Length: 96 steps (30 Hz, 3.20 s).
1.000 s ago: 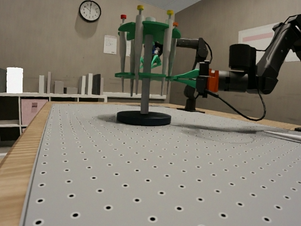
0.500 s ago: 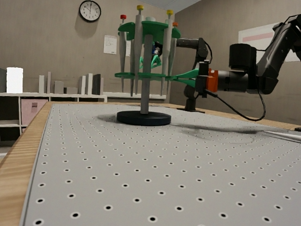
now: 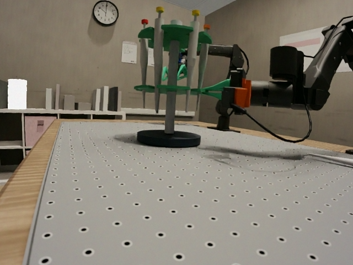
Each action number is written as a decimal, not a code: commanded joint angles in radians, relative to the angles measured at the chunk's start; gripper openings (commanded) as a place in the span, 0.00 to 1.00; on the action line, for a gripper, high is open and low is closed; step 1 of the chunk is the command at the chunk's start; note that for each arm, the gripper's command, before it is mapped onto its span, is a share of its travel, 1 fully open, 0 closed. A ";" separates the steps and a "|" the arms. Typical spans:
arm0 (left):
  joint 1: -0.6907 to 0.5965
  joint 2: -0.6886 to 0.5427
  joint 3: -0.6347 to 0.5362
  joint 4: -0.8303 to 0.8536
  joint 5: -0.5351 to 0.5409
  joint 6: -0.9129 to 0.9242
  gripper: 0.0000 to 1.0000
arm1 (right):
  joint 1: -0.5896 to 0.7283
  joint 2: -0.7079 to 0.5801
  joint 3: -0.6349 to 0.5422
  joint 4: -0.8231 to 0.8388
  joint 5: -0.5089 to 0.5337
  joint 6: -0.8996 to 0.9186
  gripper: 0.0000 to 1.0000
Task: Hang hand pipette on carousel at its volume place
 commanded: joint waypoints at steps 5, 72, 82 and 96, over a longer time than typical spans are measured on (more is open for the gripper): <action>-0.006 -0.014 0.043 -0.014 -0.005 0.002 0.00 | -0.011 0.010 0.010 0.009 -0.023 -0.011 1.00; 0.053 0.062 0.190 -0.082 0.190 0.002 0.00 | -0.011 0.010 0.010 0.009 -0.023 -0.011 1.00; 0.053 0.062 0.190 -0.082 0.190 0.002 0.00 | -0.011 0.010 0.010 0.009 -0.023 -0.011 1.00; 0.111 0.173 0.357 -0.153 0.387 0.001 0.00 | -0.011 0.010 0.010 0.009 -0.023 -0.011 1.00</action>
